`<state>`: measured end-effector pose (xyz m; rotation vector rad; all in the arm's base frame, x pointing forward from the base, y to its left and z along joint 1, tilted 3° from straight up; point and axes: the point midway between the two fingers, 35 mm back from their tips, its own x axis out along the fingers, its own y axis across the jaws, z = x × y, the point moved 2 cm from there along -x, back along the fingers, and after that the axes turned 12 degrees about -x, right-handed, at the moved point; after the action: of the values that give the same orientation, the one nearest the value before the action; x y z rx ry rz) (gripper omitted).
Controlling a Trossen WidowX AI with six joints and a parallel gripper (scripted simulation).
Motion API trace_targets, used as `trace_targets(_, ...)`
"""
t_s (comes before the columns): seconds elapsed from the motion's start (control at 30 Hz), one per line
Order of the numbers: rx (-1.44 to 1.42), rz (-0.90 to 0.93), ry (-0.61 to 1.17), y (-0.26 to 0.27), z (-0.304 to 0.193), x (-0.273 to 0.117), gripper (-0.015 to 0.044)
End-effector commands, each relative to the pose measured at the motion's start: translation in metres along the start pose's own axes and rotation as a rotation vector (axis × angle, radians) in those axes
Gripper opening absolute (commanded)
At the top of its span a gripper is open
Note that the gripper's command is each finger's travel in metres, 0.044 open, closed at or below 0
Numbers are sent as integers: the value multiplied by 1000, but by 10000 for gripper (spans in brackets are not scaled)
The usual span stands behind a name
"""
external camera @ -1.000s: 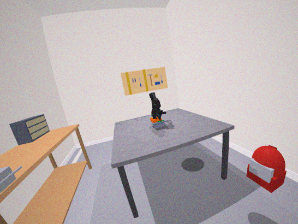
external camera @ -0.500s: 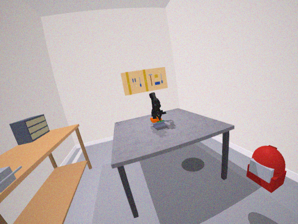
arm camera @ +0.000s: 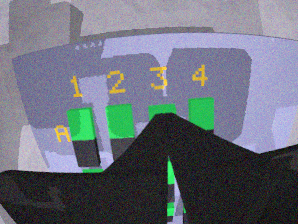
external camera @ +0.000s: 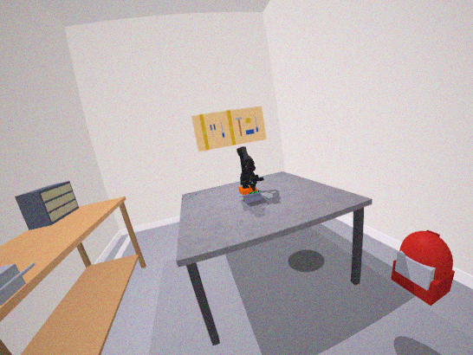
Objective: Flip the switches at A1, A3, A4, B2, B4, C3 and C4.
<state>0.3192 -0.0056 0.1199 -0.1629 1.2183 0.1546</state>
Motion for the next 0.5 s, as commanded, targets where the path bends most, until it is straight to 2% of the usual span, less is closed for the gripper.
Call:
trace_targets(0.0, -2, 2, 0, 0, 0, 2, 0)
trace_targets(0.47, -2, 2, 0, 0, 0, 3, 0)
